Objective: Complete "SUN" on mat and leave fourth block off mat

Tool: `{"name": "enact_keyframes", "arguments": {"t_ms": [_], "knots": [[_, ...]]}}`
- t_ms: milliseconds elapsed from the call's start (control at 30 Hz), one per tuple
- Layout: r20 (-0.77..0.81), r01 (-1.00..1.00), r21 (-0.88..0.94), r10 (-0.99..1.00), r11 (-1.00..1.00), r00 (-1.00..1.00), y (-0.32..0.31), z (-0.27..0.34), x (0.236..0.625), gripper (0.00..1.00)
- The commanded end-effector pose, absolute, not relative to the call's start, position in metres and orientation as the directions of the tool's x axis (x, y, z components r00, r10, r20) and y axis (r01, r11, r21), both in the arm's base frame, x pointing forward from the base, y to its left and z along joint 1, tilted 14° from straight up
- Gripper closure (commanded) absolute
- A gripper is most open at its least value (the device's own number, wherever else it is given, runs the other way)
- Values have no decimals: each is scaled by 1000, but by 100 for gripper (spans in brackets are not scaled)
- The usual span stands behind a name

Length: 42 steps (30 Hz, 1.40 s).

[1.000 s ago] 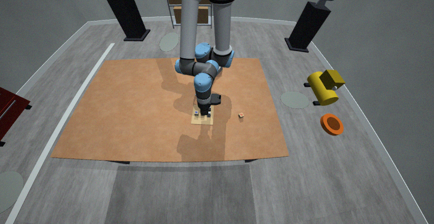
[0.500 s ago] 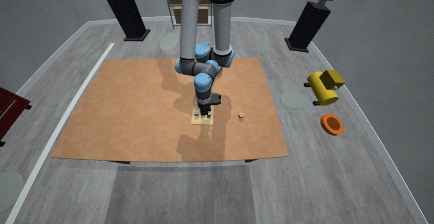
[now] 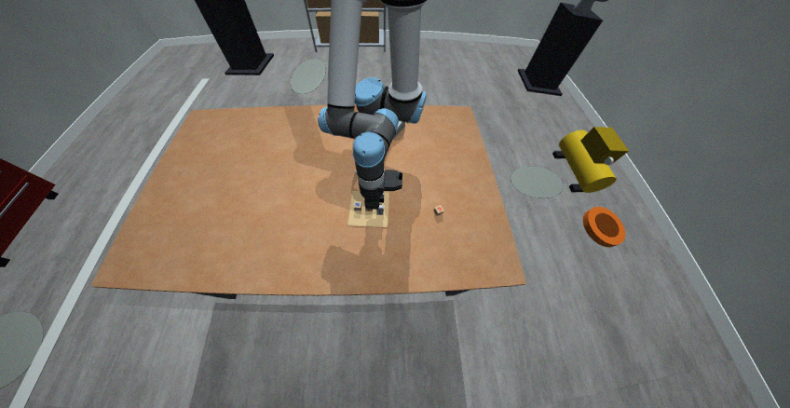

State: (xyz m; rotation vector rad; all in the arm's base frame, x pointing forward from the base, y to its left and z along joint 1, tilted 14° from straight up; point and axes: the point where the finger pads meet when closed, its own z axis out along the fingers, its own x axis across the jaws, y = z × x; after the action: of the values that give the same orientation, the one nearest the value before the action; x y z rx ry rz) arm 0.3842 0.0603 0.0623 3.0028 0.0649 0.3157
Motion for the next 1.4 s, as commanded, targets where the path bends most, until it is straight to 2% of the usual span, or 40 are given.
{"name": "enact_keyframes", "arguments": {"t_ms": [0,400,833,867,1367], "knots": [[210,28,126,54,-992,976,61,73,384,21],[210,29,126,56,-992,976,68,129,372,21],[210,29,126,56,-992,976,71,150,367,21],[210,29,126,55,-992,976,70,150,367,0],[208,29,125,55,-992,977,70,149,367,0]]}}
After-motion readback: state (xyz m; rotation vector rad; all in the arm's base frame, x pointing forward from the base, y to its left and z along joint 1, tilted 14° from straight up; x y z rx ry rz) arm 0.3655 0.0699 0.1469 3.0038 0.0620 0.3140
